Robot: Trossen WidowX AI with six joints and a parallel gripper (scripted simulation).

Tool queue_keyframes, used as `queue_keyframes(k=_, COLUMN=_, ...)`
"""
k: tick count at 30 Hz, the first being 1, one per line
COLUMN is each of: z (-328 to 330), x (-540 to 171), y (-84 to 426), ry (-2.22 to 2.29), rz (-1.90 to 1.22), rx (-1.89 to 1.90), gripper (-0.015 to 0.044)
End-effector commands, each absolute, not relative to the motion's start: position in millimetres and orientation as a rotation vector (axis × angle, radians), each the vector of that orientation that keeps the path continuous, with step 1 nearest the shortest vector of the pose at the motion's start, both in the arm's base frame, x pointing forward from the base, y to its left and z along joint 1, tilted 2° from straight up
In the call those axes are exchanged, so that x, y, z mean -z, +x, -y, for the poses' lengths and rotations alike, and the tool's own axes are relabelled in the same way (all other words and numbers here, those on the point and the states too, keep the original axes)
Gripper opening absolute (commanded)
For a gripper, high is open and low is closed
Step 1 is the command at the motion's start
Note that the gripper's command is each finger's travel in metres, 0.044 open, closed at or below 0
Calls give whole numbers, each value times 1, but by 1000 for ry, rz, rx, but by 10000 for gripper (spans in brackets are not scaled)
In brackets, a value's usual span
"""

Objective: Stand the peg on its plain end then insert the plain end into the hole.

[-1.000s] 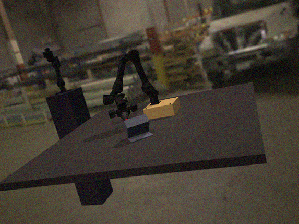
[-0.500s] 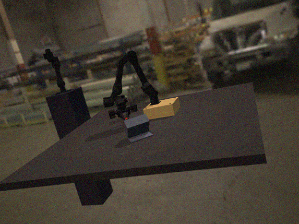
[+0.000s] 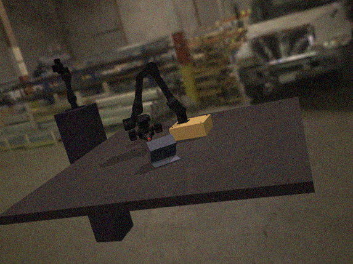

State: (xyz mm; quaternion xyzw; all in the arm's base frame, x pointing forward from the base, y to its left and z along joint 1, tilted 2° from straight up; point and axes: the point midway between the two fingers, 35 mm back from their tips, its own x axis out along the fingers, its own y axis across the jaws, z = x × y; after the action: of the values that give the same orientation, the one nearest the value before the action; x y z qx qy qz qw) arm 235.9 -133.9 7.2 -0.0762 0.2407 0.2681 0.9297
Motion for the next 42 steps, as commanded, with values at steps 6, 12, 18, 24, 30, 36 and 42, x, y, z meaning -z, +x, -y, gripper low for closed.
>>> queue_keyframes(k=6, z=138, x=-7, y=231, ry=-135, rz=-408, rx=-553, gripper=49)
queue_keyframes(k=12, z=140, x=-7, y=227, ry=-120, rz=-358, rx=-555, gripper=49)
queue_keyframes(k=18, z=142, x=-6, y=224, ry=-106, rz=-307, rx=-558, gripper=49)
queue_keyframes(k=24, z=144, x=-5, y=221, ry=-95, rz=-270, rx=-559, gripper=49)
queue_keyframes(k=30, z=144, x=-7, y=221, ry=-104, rz=-303, rx=-558, gripper=49)
queue_keyframes(k=36, z=146, x=-8, y=218, ry=-104, rz=-303, rx=-558, gripper=49)
queue_keyframes(k=42, z=146, x=-7, y=217, ry=-100, rz=-302, rx=-557, gripper=49)
